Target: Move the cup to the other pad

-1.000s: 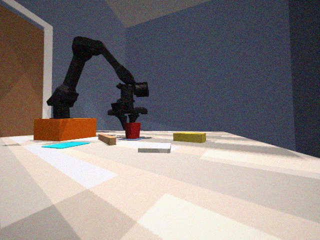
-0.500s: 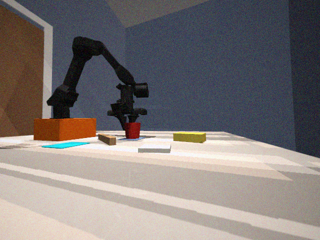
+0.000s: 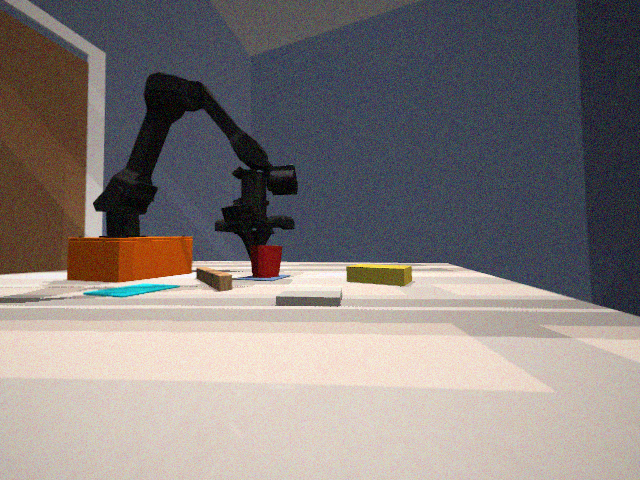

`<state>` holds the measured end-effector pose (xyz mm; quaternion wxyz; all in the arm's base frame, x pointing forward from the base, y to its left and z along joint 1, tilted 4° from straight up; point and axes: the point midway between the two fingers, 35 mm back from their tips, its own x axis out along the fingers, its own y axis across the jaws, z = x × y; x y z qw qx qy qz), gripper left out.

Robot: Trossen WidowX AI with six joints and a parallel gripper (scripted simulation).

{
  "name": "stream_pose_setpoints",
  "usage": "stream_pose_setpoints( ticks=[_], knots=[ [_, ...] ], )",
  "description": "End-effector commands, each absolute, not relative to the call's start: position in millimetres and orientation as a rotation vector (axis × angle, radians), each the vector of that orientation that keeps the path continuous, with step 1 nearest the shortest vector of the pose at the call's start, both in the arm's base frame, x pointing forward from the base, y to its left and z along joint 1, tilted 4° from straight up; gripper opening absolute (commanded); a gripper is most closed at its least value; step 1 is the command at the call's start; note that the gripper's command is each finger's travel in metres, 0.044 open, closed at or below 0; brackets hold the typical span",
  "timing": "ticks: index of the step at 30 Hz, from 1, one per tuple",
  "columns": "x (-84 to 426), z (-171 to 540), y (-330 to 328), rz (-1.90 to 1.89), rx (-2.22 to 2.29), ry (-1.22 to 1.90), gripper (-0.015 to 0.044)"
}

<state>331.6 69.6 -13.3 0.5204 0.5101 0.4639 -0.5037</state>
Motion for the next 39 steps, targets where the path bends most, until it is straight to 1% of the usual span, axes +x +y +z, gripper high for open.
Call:
stream_pose_setpoints(
  ticks=[1, 14, 39],
  knots=[
    [332, -11, 70, -1.208, 1.222, 1.112, 0.0],
    [325, 36, 73, -1.211, 1.215, 1.113, 0.0],
    [322, 35, 74, -1.209, 1.214, 1.12, 0.0]
  ],
)
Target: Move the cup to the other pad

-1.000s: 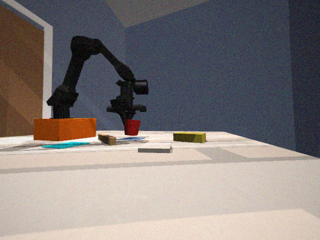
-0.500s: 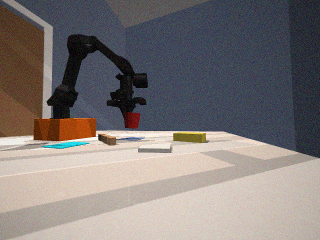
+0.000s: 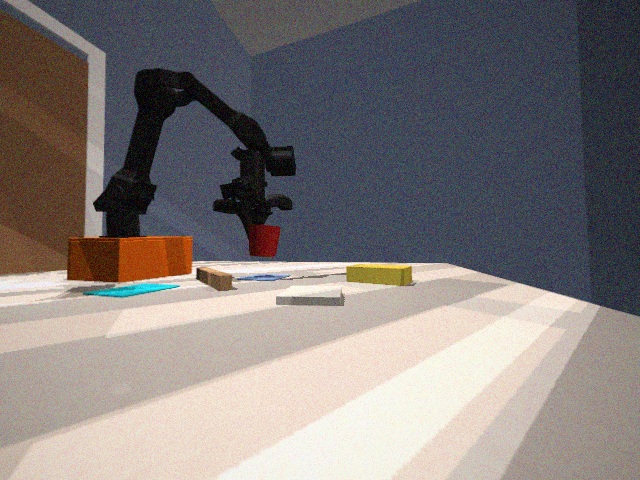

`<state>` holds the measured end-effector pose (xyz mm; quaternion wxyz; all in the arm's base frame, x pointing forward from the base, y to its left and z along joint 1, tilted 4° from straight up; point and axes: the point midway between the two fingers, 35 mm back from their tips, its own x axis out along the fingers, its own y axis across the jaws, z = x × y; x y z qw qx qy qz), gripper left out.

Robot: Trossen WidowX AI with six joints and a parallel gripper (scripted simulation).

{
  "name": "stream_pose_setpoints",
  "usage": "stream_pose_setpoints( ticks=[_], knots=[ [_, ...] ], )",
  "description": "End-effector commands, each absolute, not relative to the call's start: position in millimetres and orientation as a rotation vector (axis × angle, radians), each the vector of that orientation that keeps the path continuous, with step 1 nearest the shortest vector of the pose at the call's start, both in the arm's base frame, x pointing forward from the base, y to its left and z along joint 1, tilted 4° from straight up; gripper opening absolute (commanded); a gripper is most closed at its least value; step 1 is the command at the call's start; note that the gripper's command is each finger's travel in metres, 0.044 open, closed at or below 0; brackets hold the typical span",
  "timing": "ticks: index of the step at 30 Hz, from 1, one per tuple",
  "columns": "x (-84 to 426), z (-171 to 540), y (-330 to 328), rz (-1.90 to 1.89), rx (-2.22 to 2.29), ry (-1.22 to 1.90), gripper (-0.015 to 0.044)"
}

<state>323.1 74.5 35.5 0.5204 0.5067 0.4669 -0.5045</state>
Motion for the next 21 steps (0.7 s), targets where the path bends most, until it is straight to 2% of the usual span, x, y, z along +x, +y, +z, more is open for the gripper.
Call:
stream_pose_setpoints(
  ticks=[1, 21],
  knots=[
    [322, 35, 73, -1.209, 1.214, 1.119, 0.0],
    [298, 39, 31, -1.214, 1.21, 1.113, 0.0]
  ],
)
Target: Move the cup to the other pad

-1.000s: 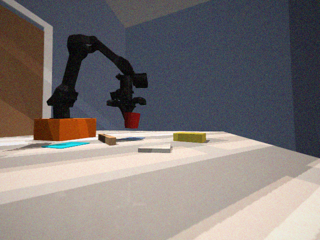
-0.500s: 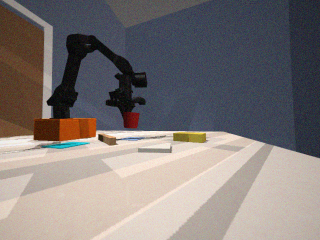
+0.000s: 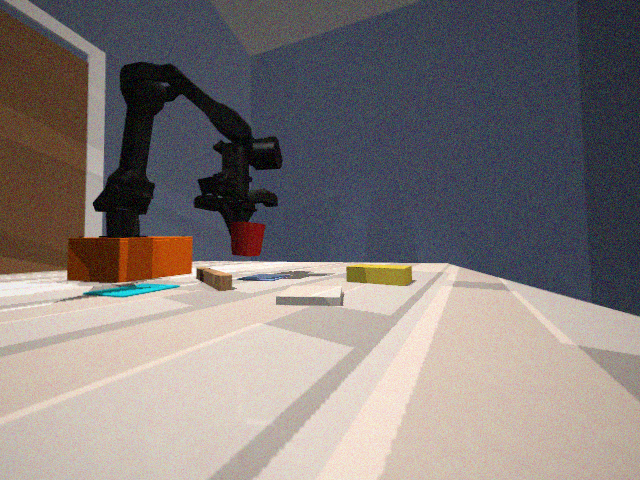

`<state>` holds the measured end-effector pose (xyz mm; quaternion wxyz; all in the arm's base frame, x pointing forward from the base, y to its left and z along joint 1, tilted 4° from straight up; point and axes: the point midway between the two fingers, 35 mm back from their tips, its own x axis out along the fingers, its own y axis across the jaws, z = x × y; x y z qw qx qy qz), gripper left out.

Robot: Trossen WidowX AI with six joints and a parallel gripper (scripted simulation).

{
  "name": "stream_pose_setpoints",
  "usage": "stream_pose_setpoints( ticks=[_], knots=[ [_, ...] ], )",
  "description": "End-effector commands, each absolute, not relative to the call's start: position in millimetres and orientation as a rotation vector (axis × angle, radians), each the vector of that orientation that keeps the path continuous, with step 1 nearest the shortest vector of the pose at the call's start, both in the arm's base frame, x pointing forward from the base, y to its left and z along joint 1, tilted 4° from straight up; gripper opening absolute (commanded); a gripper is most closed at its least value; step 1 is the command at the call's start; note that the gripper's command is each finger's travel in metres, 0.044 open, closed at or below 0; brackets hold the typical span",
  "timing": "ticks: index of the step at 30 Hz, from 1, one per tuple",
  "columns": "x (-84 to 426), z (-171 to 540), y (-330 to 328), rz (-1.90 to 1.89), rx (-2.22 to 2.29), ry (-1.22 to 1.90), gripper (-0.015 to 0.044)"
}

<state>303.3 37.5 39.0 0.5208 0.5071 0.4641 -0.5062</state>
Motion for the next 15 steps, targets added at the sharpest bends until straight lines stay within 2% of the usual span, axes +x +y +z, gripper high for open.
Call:
stream_pose_setpoints(
  ticks=[1, 15],
  knots=[
    [296, 39, 29, -1.214, 1.21, 1.113, 0.0],
    [279, 41, -1, -1.217, 1.207, 1.111, 0.0]
  ],
)
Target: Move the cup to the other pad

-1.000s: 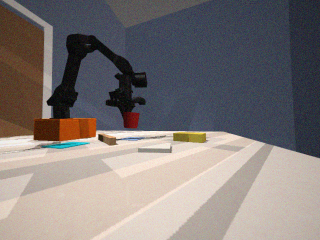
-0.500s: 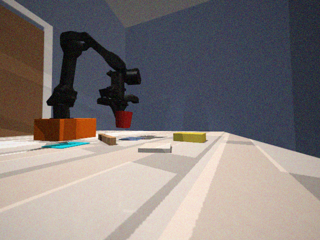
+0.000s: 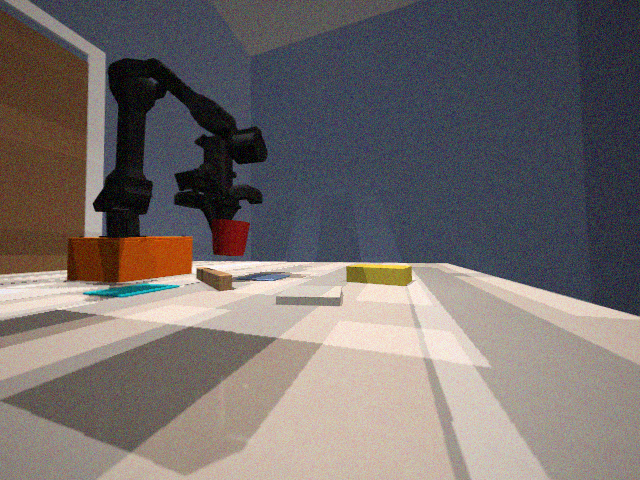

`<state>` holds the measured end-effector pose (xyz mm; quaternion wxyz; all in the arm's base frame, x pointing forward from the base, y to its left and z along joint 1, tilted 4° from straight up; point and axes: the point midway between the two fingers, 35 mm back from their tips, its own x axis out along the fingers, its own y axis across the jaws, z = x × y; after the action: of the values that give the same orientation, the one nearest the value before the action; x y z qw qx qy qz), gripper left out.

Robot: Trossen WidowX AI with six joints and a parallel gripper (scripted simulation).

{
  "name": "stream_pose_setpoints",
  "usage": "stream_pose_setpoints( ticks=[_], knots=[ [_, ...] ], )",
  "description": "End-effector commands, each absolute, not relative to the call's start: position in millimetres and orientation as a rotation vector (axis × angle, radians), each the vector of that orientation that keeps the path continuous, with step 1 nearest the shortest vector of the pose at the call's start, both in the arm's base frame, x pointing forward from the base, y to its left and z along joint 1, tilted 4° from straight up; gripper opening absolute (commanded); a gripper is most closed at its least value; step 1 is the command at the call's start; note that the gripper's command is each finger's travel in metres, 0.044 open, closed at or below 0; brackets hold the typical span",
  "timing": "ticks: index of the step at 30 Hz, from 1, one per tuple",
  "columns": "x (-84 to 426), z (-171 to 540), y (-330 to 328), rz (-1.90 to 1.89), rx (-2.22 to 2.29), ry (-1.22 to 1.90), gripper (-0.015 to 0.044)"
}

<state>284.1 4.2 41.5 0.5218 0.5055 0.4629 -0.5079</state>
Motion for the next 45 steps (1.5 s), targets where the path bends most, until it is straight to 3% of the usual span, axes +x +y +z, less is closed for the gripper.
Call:
stream_pose_setpoints(
  ticks=[1, 45],
  knots=[
    [277, 41, -3, -1.217, 1.207, 1.111, 0.0],
    [230, 46, -78, -1.223, 1.199, 1.108, 0.0]
  ],
)
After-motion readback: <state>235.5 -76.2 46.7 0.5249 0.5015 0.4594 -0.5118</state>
